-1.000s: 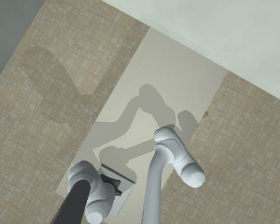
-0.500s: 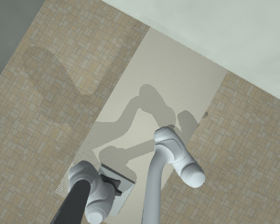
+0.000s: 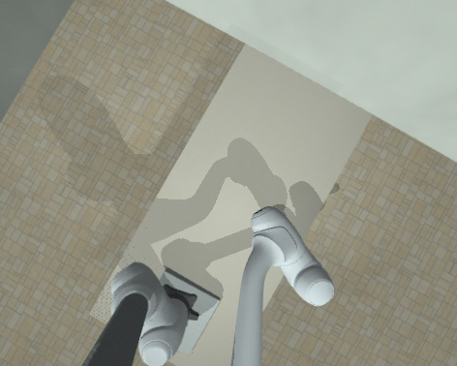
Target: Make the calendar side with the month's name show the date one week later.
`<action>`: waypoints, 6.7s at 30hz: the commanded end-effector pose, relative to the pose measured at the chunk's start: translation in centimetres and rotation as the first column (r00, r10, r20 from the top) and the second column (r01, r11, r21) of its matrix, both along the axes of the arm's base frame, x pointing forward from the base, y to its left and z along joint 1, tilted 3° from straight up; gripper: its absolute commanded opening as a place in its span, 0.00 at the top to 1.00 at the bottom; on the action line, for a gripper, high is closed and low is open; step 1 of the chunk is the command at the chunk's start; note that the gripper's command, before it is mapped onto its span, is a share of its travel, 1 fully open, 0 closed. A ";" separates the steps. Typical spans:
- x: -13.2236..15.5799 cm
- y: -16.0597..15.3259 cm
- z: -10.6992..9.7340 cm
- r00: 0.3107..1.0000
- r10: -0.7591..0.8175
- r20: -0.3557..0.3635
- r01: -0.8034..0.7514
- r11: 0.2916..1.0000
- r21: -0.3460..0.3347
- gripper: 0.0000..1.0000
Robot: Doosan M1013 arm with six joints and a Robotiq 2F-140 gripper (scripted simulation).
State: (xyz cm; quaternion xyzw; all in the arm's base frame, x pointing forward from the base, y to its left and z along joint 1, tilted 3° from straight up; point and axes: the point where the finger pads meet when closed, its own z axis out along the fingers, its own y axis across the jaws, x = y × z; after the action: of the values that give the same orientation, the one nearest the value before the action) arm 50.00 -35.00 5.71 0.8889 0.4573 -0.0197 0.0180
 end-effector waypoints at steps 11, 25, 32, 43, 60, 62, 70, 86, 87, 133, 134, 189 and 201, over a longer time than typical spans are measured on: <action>0.0 0.0 -0.8 1.000 0.000 0.000 0.000 1.000 0.000 0.75; 0.0 -0.1 -1.8 1.000 0.000 0.000 0.000 1.000 0.000 0.75; 0.0 -0.1 -2.1 1.000 0.000 0.000 0.000 1.000 0.000 0.75; 0.0 -0.1 -2.2 1.000 0.000 0.000 0.000 1.000 0.000 0.75; 0.0 -0.1 -2.2 1.000 0.000 0.000 0.000 1.000 0.000 0.75; 0.0 -0.1 -2.2 1.000 0.000 0.000 0.000 1.000 0.000 0.75; 0.0 -0.1 -2.3 1.000 0.000 0.000 0.000 1.000 0.000 0.75; -0.1 -0.1 -3.0 1.000 0.000 0.000 0.000 1.000 0.000 0.75; -0.1 -0.1 -3.0 1.000 0.000 0.000 0.000 1.000 0.000 0.75; -0.1 -0.2 -3.2 1.000 0.000 0.000 0.000 1.000 0.000 0.75; -0.1 -0.2 -3.2 1.000 0.000 0.000 0.000 1.000 0.000 0.75; -0.1 -0.2 -3.2 1.000 0.000 0.000 0.000 1.000 0.000 0.68; -0.1 -0.2 -3.2 1.000 0.000 0.000 0.000 1.000 0.000 0.64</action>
State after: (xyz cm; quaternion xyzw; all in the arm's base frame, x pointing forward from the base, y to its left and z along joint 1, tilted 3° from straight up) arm 49.94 -35.16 2.52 0.8889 0.4573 -0.0197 0.0180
